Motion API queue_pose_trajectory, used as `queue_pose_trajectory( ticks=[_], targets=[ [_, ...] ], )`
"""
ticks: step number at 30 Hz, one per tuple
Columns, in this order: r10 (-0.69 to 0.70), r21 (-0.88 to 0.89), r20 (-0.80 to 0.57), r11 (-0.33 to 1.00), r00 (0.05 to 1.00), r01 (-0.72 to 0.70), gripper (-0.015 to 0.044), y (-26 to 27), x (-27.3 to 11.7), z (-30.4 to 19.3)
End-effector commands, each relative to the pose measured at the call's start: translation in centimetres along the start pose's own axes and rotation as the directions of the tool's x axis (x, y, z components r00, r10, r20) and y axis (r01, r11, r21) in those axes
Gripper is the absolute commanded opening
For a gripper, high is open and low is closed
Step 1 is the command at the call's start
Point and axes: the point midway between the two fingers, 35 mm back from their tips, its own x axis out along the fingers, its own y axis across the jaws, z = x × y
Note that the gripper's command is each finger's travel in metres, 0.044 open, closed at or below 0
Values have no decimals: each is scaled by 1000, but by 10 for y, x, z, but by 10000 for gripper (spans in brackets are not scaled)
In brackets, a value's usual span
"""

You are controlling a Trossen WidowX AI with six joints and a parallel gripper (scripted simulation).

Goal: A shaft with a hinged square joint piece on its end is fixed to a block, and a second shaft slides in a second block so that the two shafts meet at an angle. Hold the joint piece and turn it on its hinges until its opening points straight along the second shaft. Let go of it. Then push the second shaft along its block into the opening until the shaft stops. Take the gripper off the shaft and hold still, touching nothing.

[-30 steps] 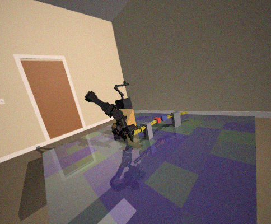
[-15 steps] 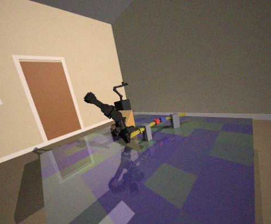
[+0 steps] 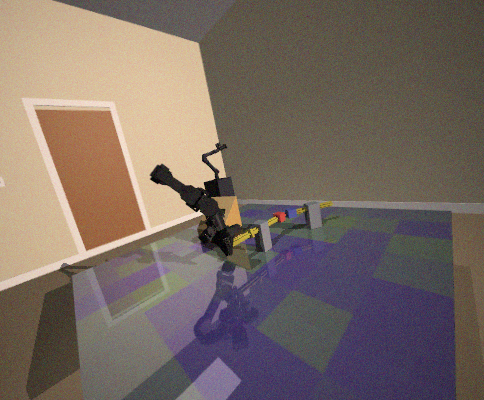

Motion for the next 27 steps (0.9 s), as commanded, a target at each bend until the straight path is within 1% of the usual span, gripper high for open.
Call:
queue_pose_trajectory(
  ticks=[1, 14, 27],
  targets=[
    [0, 0, 0, 1000, 1000, 0, 67, 0, 0, 0],
    [-4, -1, 0, 1000, 1000, 4, 67, 0, 0, 0],
    [-126, -6, -2, 992, 992, 126, 67, -1, 1, 2]
  ],
)
